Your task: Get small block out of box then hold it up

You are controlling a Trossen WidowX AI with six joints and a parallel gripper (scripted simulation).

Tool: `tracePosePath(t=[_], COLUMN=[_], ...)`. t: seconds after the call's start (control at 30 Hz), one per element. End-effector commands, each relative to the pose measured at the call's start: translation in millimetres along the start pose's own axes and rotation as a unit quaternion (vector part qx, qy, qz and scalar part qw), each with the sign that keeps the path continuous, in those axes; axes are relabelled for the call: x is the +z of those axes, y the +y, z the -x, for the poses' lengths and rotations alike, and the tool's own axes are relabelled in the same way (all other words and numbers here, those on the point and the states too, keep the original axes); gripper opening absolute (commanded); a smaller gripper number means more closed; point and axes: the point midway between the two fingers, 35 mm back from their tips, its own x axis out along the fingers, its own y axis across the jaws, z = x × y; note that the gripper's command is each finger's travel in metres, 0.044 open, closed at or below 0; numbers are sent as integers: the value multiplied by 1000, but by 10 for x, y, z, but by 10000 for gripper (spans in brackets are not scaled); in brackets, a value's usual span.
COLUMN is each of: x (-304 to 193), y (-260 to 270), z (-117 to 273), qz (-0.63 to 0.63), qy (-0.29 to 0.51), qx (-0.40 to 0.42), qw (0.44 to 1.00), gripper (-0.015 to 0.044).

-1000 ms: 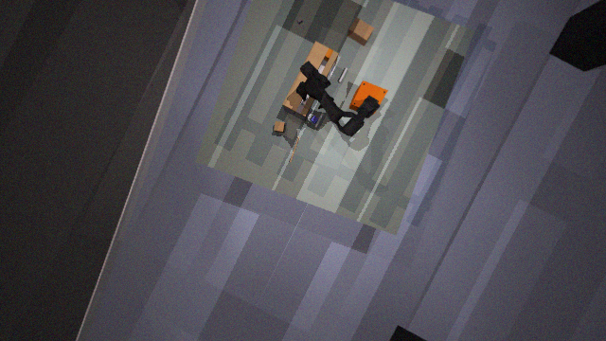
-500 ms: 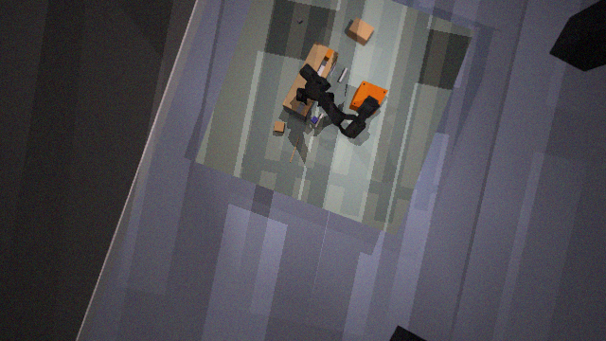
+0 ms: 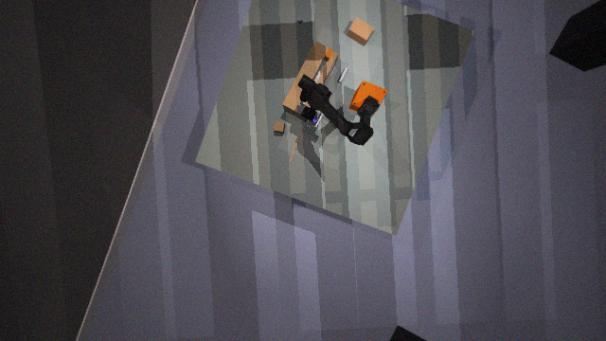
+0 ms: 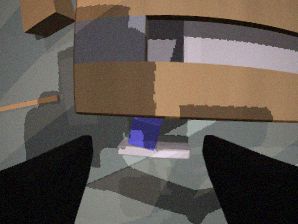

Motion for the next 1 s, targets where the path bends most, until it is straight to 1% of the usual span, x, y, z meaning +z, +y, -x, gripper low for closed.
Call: tracePosePath(t=[0.0, 0.2, 0.4, 0.67, 0.97], x=[-155, -193, -230, -272, -312], y=[111, 145, 181, 229, 279], z=[8, 21, 37, 63, 95], qz=[494, 669, 810, 937, 985], qy=[-17, -11, 3, 33, 79], qx=[-60, -85, -110, -138, -156], qw=[867, 739, 575, 320, 12], gripper=[285, 285, 285, 285, 285])
